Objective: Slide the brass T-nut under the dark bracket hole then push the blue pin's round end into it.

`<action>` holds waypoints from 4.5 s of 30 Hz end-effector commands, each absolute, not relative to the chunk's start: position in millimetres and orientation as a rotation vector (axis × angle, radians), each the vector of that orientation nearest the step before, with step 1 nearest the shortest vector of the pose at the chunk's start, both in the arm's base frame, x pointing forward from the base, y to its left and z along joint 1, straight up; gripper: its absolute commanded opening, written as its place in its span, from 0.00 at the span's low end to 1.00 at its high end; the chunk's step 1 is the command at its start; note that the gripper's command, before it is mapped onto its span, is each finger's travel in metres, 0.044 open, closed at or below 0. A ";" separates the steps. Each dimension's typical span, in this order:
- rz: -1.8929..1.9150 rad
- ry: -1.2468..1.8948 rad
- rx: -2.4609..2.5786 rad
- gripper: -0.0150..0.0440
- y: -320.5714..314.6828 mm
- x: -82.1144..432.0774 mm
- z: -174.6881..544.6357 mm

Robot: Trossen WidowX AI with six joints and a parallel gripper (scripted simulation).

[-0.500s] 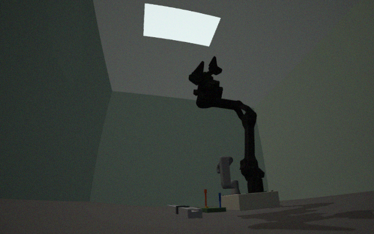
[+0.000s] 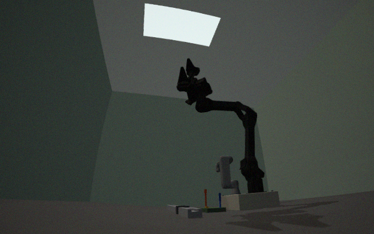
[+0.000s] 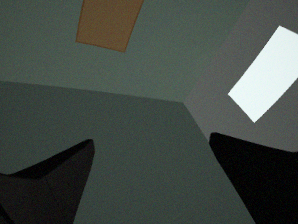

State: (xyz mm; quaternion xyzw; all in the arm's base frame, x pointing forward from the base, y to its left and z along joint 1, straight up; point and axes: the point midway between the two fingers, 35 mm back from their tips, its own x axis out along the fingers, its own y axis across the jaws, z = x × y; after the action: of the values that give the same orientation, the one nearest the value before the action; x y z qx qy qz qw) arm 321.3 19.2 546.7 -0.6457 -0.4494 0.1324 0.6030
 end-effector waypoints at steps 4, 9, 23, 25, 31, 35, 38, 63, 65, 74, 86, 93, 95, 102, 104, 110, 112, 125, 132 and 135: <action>0.290 -0.553 -1.271 1.00 -33.8 381.5 474.5; 0.306 -0.323 -1.192 1.00 -53.2 396.3 427.0; 0.464 0.364 -1.002 1.00 -83.1 371.7 266.3; 0.503 0.464 -0.976 1.00 -83.7 359.0 244.0; 0.651 0.759 -0.890 1.00 -79.5 307.5 184.9; 0.779 0.950 -0.825 1.00 -72.0 263.5 155.0; 0.899 1.094 -0.767 1.00 -62.9 227.4 138.9; 0.942 1.140 -0.746 1.00 -59.3 222.6 71.3; 0.942 1.140 -0.746 1.00 -59.3 222.9 68.1; 0.942 1.140 -0.746 1.00 -59.5 223.9 53.3; 0.942 1.140 -0.746 1.00 -59.0 223.8 33.7; 0.942 1.140 -0.746 1.00 -58.6 223.1 24.9; 0.942 1.140 -0.746 0.91 -58.6 223.1 24.9; 0.942 1.140 -0.746 0.60 -58.6 223.1 24.9; 0.942 1.140 -0.746 0.51 -58.6 223.1 24.9; 0.942 1.140 -0.746 0.24 -58.6 223.1 24.9; 0.942 1.140 -0.746 0.15 -58.6 223.1 24.9; 0.942 1.140 -0.746 0.00 -59.0 224.0 30.1; 0.942 1.139 -0.746 0.00 -59.6 225.3 40.6; 0.941 1.139 -0.746 0.00 -59.8 225.7 45.1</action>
State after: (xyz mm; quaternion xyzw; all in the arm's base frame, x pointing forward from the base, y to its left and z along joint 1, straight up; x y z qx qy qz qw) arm 223.7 -58.4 38.6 -0.3298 0.5071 0.4237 0.6742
